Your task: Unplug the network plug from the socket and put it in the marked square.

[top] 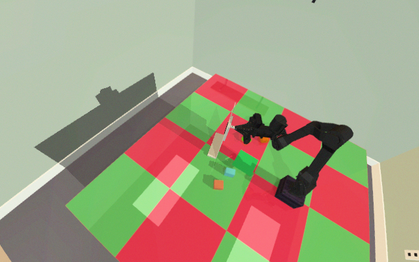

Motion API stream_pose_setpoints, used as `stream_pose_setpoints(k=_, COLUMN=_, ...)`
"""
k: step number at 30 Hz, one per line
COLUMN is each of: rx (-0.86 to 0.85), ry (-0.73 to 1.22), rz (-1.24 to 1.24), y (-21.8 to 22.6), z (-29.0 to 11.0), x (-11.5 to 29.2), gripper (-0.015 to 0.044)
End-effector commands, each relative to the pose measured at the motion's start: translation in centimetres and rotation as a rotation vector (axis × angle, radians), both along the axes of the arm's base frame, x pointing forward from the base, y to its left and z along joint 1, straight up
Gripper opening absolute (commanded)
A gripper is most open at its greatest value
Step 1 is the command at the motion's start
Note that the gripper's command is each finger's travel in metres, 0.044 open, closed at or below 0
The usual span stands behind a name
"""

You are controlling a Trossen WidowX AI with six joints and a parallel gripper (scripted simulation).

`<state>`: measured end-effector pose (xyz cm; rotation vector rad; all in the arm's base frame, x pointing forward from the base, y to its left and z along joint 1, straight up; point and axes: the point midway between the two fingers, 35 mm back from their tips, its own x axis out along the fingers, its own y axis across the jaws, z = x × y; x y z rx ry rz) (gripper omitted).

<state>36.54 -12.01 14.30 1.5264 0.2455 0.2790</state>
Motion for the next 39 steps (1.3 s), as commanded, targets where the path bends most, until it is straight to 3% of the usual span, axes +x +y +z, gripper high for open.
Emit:
stream_pose_setpoints(k=1, rx=0.006, ry=0.004, rz=0.002, y=0.0, z=-0.1, x=-0.5, gripper=0.0)
stream_pose_setpoints(k=39, rx=0.006, ry=0.007, rz=0.002, y=-0.6, z=-0.2, x=-3.5, gripper=0.0)
